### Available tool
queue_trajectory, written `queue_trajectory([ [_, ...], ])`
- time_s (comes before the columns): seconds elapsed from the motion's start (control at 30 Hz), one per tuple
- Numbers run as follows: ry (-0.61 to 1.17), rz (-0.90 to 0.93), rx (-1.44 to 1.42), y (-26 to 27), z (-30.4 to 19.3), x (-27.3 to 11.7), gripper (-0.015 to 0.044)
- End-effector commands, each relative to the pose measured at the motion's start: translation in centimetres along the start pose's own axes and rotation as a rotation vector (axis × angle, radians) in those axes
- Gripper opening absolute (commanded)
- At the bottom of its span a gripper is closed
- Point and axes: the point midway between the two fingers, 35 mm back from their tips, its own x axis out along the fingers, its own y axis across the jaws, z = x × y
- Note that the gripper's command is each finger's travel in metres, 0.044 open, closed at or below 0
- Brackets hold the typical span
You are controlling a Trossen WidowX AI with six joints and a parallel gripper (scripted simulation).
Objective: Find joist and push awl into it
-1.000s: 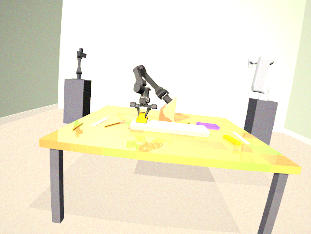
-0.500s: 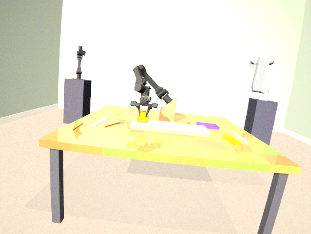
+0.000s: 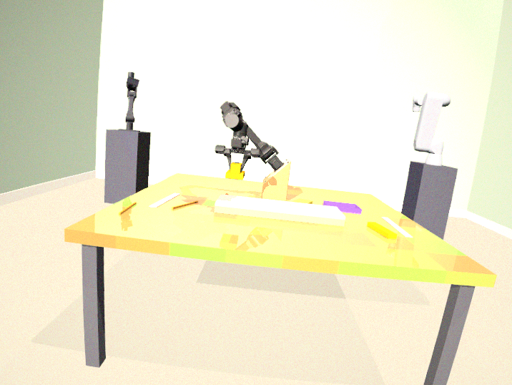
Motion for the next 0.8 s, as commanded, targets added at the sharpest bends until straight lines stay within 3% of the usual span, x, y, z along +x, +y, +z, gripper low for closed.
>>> queue_trajectory([
  [0.0, -0.007, 0.001, -0.002, 0.2, 0.3, -0.6, 0.0000],
  [0.77, -0.093, 0.266, -0.511, 22.2, 3.3, -2.4, 0.0000],
])
